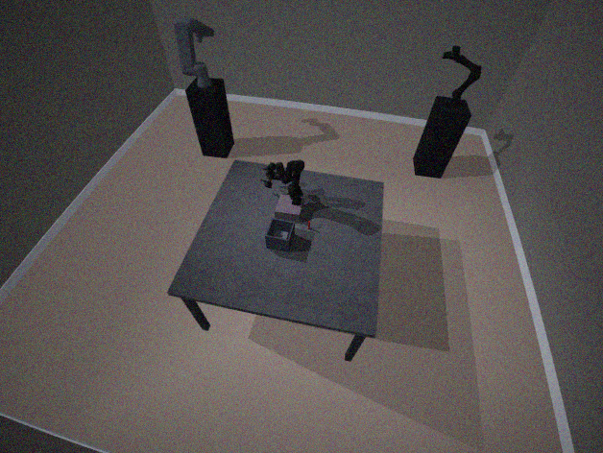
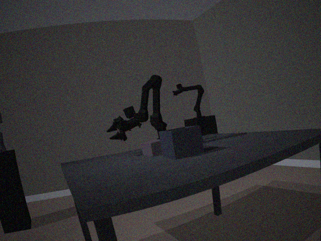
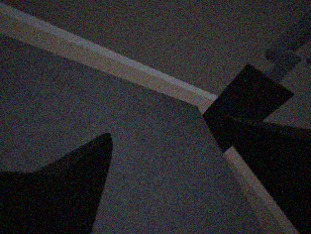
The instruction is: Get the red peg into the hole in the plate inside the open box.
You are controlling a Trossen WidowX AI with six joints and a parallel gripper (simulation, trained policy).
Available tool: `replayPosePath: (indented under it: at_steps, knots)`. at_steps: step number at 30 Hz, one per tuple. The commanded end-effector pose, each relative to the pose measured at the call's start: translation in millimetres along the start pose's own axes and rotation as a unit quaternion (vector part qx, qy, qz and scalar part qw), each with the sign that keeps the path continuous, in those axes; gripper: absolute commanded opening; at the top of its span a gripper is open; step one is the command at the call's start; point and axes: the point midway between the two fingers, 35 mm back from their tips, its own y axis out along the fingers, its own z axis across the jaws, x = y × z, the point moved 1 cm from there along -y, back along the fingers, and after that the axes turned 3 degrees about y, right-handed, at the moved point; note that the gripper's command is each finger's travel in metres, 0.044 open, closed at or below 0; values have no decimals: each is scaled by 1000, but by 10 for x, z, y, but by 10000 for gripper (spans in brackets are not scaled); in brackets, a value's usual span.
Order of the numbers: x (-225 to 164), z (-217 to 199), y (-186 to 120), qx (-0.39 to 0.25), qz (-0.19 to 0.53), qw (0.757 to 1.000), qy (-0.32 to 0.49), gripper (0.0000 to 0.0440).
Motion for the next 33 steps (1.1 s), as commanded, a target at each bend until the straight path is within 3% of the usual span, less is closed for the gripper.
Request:
replayPosePath:
  at_steps: [1,3,8,18,25,33]
  knots:
    - [15,-9,23,0,0,1000,-5,416]
    - [68,-3,79,5,-4,1000,-13,440]
    - [392,21,285,29,-37,999,-23,440]
    - [1427,176,556,81,-123,988,-40,440]
    - [2204,437,481,134,-182,974,-36,440]
    - [2993,793,160,207,-240,948,-13,440]
